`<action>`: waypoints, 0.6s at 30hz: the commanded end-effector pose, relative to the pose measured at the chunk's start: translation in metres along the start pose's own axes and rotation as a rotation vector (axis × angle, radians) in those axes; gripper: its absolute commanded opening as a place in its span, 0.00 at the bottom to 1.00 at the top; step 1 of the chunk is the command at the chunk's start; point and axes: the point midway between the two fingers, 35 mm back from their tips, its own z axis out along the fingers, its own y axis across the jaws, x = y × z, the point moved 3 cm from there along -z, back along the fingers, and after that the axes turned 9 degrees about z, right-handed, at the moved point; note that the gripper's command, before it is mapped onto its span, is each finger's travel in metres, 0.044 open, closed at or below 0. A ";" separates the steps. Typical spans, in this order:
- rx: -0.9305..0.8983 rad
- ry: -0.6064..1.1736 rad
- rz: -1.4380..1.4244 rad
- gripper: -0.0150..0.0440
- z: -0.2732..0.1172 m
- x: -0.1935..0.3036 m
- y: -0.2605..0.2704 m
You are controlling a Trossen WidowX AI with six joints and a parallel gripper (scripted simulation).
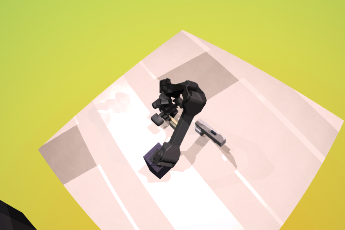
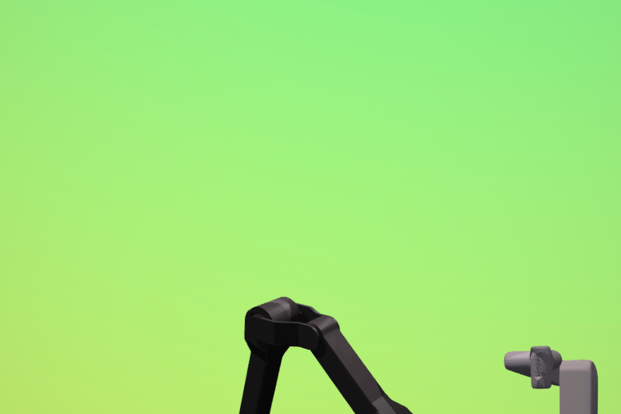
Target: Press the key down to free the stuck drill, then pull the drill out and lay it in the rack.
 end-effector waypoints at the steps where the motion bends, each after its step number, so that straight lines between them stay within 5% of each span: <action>1: -0.005 0.003 -0.003 0.48 0.000 0.001 0.001; 13: -0.005 0.003 -0.003 1.00 0.000 0.001 0.001; 18: -0.012 0.018 -0.001 1.00 -0.023 0.001 0.001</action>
